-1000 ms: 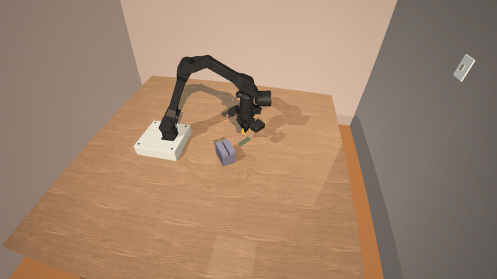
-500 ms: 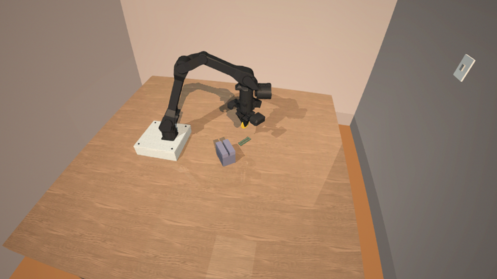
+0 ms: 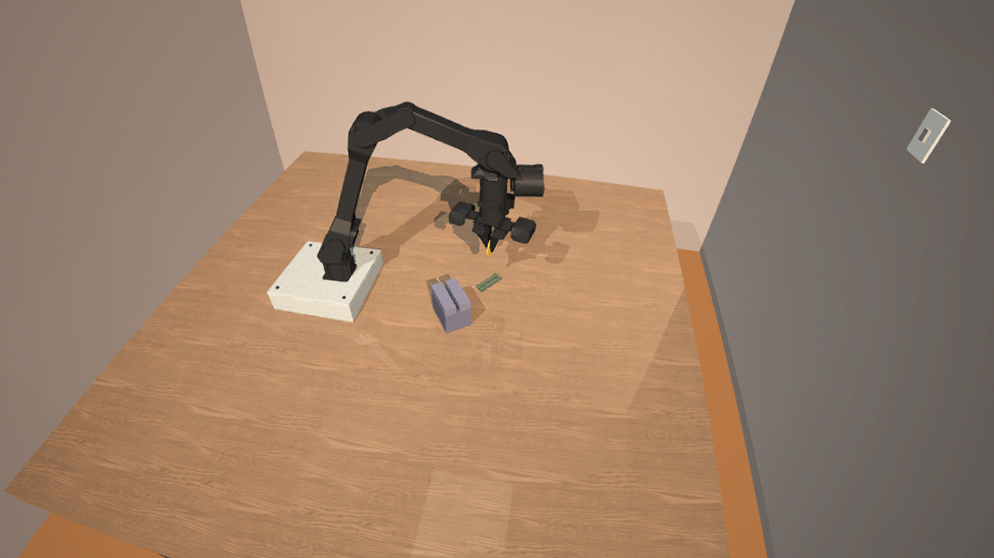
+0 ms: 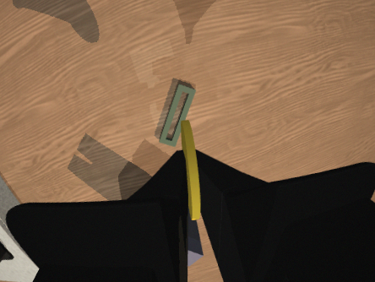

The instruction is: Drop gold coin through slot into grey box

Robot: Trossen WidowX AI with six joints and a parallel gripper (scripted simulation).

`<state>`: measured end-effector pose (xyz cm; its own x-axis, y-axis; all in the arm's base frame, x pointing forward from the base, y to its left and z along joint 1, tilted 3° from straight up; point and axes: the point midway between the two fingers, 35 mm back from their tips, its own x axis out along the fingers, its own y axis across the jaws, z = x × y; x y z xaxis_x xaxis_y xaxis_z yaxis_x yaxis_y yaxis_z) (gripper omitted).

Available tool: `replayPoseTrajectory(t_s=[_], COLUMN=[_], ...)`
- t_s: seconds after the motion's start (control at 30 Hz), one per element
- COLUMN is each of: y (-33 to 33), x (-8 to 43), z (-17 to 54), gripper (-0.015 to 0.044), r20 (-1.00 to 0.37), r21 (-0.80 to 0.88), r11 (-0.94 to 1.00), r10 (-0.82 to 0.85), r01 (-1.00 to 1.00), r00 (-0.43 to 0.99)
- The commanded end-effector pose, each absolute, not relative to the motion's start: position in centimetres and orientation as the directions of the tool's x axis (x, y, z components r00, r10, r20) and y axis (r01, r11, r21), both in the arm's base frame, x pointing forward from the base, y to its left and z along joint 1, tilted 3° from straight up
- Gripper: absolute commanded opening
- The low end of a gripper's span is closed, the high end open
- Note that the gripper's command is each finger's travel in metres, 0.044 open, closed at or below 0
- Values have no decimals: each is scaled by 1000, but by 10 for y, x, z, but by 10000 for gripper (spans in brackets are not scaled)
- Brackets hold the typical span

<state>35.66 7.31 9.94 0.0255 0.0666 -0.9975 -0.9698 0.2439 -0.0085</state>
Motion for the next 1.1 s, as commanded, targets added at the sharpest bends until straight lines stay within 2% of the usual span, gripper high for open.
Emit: replayPoseTrajectory(t_s=[0.0,0.33,0.67,1.07], y=[73,73,73,59], x=[358,360,362,357], z=[100,101,101,101], gripper=[0,0,0,0], r20=[-998,-998,-998,-998], r21=[-20,-41,-58,-57], r11=[119,-226,-539,-561], r10=[64,64,63,62], r01=[-993,-973,-840,-826], r00=[28,28,28,27])
